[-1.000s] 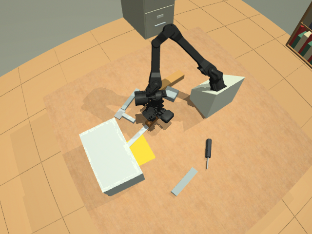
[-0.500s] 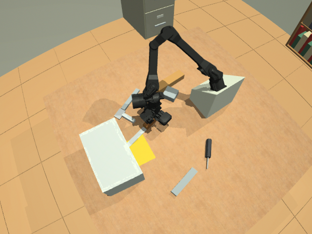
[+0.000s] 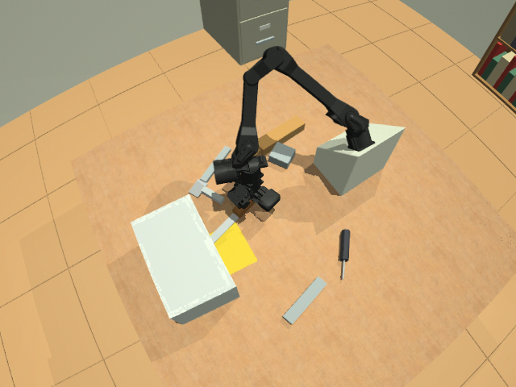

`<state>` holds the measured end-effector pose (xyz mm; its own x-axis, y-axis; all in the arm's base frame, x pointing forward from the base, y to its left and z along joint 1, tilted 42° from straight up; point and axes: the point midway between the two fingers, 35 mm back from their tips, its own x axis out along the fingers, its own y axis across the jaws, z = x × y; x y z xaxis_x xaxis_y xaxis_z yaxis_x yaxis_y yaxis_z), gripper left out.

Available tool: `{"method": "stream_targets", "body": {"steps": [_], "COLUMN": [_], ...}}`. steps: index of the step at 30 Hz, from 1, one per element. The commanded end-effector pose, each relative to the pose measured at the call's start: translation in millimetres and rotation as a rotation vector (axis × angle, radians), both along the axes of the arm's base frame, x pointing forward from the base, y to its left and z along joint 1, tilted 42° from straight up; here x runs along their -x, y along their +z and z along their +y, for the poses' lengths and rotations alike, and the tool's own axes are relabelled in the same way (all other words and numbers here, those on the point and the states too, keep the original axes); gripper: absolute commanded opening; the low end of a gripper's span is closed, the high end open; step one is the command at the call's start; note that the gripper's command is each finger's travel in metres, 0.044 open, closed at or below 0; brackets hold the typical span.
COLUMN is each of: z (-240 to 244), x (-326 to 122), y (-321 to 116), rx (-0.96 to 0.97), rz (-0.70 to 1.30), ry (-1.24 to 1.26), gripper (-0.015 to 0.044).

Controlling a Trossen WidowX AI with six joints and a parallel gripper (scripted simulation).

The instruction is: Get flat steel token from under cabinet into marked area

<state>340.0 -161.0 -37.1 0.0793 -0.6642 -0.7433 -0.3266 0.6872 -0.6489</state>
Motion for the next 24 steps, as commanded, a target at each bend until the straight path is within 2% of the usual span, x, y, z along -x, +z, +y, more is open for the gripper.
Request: {"method": "stream_targets", "body": {"steps": [1,24], "z": [2,9], "x": [-6,-29], "y": [-1,-4], "rx": [0.0,-0.001], "rz": [-0.005,-0.006], "ry": [-0.004,-0.004], "gripper": [0.0,0.0]}}
